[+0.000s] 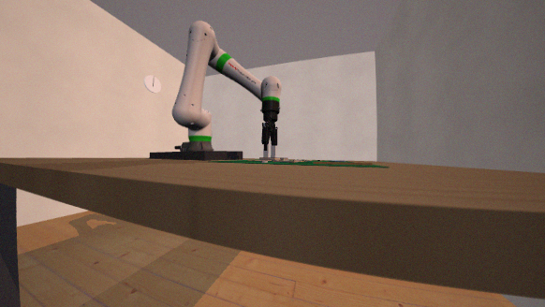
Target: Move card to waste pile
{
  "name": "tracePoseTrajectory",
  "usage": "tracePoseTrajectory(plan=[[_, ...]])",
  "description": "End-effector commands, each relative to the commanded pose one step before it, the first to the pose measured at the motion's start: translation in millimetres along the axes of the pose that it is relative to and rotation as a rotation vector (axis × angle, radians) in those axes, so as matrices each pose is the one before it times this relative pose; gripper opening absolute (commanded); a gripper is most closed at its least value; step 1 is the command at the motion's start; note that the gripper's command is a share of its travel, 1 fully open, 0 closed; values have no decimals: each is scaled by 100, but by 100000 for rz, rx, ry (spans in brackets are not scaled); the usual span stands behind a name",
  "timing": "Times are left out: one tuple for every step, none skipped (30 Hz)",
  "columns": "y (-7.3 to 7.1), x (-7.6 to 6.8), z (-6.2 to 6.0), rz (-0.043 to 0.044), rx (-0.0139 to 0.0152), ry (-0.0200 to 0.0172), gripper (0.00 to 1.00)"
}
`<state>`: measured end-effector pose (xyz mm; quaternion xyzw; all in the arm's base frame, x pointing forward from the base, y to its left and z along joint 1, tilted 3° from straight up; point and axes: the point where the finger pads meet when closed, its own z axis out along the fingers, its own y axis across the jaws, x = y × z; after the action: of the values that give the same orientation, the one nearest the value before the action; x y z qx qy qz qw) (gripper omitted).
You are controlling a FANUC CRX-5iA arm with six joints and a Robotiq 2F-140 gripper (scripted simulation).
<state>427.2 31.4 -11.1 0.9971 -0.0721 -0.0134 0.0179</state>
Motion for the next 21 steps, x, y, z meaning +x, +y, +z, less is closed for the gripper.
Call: tracePoseTrajectory(plan=[[-4,19,-65,3,5,40,50],[0,0,-63,0,0,0,50],[0,0,-98,0,0,0,50],[0,0,0,0,0,0,50],[0,0,0,0,0,0,50],[0,0,-137,0,0,0,50],[0,0,-179,0,0,0,50],[0,1,-222,0,0,0,50],[0,-1,-266,0,0,0,50],[0,1,-309,0,0,0,50],[0,0,-350,0,0,0,50],[0,0,-388,0,0,0,50],[0,0,-422,0,0,0,50],[0,0,-452,0,0,0,50],[0,0,-478,0,0,0,50],[0,0,-497,0,0,0,50],[0,0,-511,0,0,0,50],[0,0,-519,0,0,0,50],[0,0,-520,0,0,0,50],[0,0,-515,0,0,0,50],[0,0,0,0,0,0,50]])
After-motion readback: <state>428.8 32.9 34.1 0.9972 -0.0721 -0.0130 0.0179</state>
